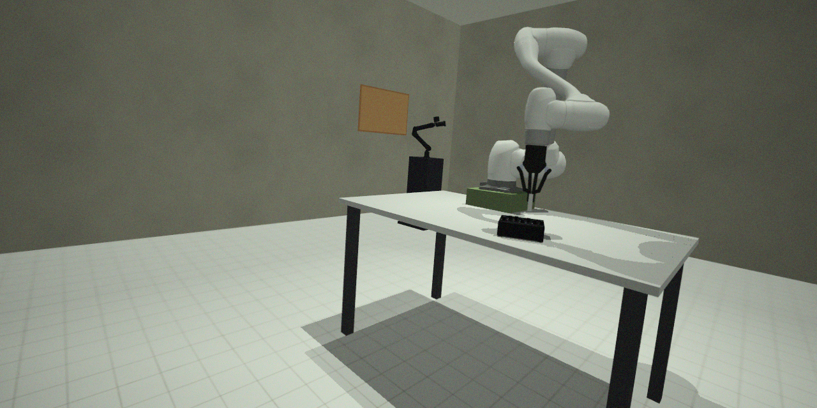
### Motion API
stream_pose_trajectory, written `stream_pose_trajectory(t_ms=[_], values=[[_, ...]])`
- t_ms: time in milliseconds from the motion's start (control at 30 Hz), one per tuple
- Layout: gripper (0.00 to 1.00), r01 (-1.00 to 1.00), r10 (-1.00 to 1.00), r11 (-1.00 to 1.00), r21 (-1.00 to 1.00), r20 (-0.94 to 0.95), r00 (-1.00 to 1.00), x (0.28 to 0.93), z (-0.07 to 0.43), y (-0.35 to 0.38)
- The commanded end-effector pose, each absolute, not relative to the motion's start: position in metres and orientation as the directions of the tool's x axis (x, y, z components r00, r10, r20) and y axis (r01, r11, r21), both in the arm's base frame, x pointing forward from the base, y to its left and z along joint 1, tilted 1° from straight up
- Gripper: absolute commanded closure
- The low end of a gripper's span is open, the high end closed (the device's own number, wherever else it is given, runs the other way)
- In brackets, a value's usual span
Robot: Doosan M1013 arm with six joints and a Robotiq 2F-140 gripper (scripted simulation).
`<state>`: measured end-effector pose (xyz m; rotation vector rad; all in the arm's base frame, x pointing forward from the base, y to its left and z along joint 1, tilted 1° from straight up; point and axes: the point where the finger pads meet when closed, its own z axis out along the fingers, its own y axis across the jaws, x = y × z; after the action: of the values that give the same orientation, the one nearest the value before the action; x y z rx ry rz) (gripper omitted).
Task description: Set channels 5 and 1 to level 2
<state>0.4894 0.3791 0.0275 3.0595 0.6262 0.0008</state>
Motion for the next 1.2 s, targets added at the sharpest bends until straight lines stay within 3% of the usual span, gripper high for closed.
stream_pose_trajectory(t_ms=[0,1167], values=[[0.9,0.393,0.393,-0.919,0.018,-0.003,0.92,0.489,0.026,0.379],[0.9,0.393,0.393,-0.919,0.018,-0.003,0.92,0.49,0.009,0.379]])
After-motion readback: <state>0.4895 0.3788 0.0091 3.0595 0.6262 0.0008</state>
